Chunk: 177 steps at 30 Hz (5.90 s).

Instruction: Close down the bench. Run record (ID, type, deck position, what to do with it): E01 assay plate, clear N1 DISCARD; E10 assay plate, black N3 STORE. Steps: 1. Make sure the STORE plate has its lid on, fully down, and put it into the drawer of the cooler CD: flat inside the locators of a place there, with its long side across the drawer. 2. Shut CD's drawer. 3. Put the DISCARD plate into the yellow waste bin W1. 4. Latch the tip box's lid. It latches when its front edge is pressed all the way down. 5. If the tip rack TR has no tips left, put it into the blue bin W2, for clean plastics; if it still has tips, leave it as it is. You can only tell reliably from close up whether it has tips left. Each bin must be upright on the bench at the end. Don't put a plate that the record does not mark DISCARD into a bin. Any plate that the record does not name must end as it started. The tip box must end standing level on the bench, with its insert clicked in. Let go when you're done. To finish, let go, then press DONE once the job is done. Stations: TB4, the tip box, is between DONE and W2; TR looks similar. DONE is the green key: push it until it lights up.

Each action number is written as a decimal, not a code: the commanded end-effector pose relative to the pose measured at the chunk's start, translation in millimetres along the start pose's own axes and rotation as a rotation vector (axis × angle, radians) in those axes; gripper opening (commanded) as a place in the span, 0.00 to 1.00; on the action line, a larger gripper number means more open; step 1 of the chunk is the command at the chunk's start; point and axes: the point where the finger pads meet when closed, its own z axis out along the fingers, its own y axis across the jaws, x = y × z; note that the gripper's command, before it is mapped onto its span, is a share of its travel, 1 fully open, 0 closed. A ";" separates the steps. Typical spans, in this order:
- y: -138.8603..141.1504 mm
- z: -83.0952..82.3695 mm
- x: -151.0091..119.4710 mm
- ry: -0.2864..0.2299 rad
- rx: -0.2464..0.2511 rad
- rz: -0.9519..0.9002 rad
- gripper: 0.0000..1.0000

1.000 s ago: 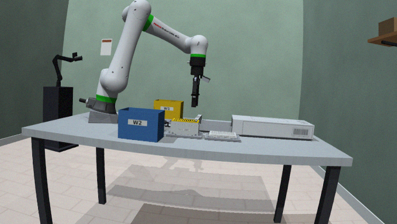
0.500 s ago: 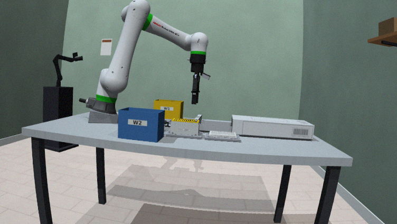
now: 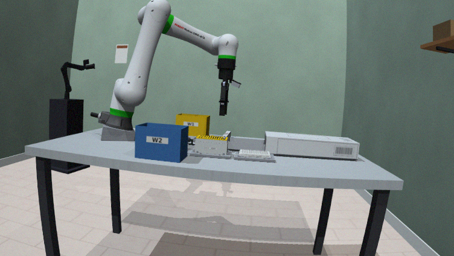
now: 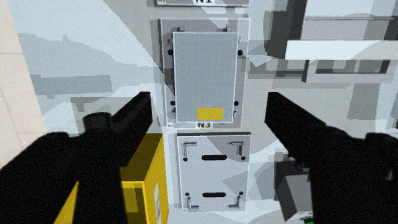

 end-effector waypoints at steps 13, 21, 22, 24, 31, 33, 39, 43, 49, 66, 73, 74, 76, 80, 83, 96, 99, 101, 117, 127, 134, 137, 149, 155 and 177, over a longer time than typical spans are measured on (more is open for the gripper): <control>0.0 -6.1 0.4 0.002 0.001 0.000 0.70; 0.0 4.4 0.5 0.002 0.000 0.000 0.70; 0.0 5.8 0.5 0.002 0.000 0.000 0.70; 0.0 5.8 0.5 0.002 0.000 0.000 0.70; 0.0 15.1 0.5 0.002 0.000 0.000 0.70; 0.0 17.8 0.5 0.002 0.000 0.000 0.70; 0.0 25.8 0.5 0.002 0.000 0.000 0.70; -0.1 28.5 0.5 0.002 0.000 0.000 0.70; -0.1 36.5 0.5 0.002 0.000 0.000 0.70; -0.1 56.5 0.5 0.002 0.000 0.000 0.70; -0.1 65.8 0.5 0.002 0.000 0.000 0.70; -0.1 65.8 0.5 0.002 0.000 0.000 0.70; -0.1 67.2 0.5 0.002 0.000 0.000 0.70; -0.1 72.5 0.5 0.002 0.000 0.000 0.70; -0.1 76.5 0.5 0.001 0.000 0.000 0.70; -0.1 91.1 0.6 0.001 0.000 0.000 0.70; -0.1 95.1 0.6 0.001 0.000 0.000 0.70; -0.1 97.8 0.6 0.001 0.000 0.000 0.70; -0.1 111.1 0.6 0.001 0.000 0.000 0.70; -0.1 121.9 0.6 0.001 0.001 0.000 0.70; -0.1 122.8 0.6 0.002 0.001 0.000 0.70; -0.1 122.9 0.6 0.002 0.001 0.000 0.69; -0.1 122.1 0.6 0.002 0.001 0.000 0.65; -0.1 121.7 0.6 0.002 0.001 0.000 0.62; -0.1 120.5 0.6 0.002 0.001 0.000 0.10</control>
